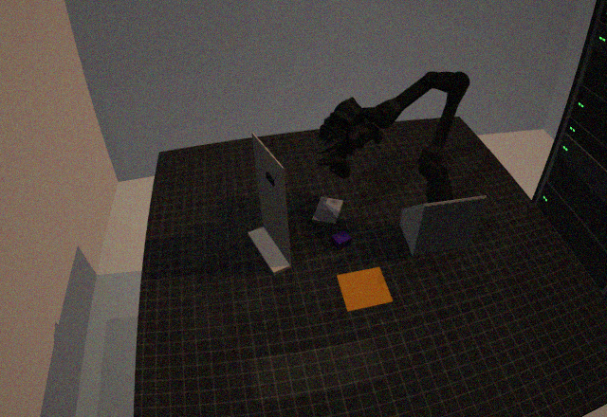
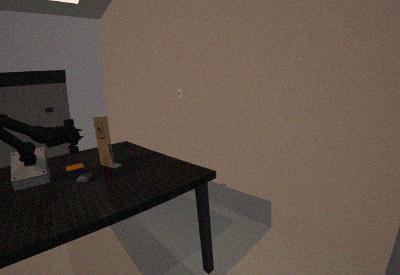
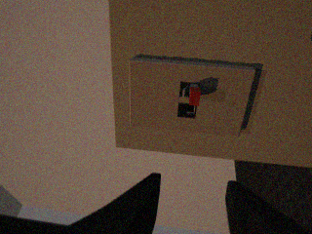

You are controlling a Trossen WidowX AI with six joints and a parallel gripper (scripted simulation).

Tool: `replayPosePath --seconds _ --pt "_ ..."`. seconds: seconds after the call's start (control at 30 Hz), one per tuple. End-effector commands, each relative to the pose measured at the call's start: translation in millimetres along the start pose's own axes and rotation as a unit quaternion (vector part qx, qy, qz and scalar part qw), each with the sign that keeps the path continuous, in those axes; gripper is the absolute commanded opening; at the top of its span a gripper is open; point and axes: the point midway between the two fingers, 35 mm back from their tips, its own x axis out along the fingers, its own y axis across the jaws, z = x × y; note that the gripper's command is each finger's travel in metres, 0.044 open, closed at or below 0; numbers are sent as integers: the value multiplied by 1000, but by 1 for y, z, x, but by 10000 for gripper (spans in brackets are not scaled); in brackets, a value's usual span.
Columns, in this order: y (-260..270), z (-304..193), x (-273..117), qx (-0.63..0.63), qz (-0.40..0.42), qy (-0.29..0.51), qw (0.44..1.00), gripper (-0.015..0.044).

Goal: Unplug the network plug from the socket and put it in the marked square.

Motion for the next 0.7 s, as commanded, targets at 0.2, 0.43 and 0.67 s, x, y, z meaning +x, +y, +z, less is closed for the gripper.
replayPosePath --seconds 0.2,0.43,0.67 --pt "-1 7 31 5 0 7 1000 156" --pt "-1 12 55 6 1 4 1000 156" --pt "-1 13 60 6 1 4 1000 156"
